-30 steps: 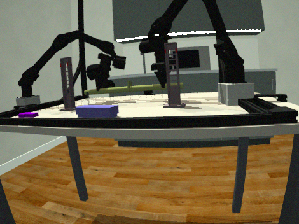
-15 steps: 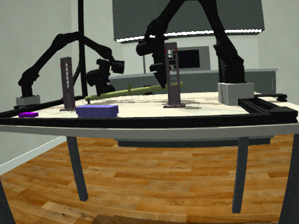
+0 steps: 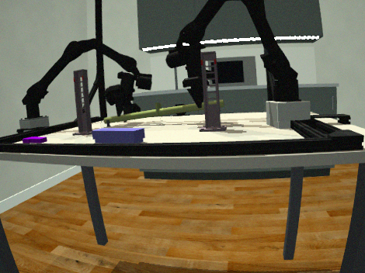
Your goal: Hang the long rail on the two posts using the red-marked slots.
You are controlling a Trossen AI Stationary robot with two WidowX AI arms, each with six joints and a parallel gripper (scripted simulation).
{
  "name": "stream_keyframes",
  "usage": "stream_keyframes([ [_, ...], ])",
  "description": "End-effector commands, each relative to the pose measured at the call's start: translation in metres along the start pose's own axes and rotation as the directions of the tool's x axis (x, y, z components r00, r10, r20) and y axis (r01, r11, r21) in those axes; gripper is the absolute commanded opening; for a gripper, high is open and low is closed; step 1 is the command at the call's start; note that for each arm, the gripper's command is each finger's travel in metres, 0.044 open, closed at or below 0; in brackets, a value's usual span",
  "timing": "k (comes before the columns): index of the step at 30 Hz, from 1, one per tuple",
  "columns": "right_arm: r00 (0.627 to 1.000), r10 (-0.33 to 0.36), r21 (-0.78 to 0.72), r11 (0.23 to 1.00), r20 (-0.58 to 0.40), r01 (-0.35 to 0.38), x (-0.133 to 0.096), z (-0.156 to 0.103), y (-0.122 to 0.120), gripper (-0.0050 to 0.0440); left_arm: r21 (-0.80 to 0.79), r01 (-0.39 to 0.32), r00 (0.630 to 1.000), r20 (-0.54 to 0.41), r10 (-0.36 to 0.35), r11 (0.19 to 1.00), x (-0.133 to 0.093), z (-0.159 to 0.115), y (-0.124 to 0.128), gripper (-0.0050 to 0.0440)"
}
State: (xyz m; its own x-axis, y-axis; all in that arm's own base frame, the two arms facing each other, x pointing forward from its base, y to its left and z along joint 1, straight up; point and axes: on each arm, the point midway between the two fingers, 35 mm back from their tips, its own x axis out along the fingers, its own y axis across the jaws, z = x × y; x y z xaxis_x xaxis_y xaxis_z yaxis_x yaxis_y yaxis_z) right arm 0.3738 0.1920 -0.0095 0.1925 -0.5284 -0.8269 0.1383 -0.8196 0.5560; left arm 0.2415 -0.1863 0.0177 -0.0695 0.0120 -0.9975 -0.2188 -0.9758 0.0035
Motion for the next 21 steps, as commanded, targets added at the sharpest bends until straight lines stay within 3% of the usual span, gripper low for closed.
stream_keyframes([
  [1,1.000,-0.001,-0.001,1.000,-0.001,0.001,0.000,0.000,0.000,0.0288,-0.003,-0.001,1.000,0.001,0.001,1.000,0.000,0.000,0.000,0.0000],
  [8,1.000,-0.001,-0.001,1.000,-0.001,0.001,0.000,0.000,0.000,0.0440,-0.003,-0.001,1.000,0.001,0.001,1.000,0.000,0.000,0.000,0.0000],
  [16,1.000,-0.001,-0.001,1.000,-0.001,0.001,-0.016,0.000,0.000,0.0440,-0.003,-0.001,1.000,0.001,0.001,1.000,0.000,0.000,0.000,0.0000],
  [21,1.000,0.000,-0.001,1.000,-0.001,0.000,-0.046,0.003,0.002,0.0440,-0.003,-0.001,1.000,0.001,0.001,1.000,0.000,0.000,0.000,0.0000],
])
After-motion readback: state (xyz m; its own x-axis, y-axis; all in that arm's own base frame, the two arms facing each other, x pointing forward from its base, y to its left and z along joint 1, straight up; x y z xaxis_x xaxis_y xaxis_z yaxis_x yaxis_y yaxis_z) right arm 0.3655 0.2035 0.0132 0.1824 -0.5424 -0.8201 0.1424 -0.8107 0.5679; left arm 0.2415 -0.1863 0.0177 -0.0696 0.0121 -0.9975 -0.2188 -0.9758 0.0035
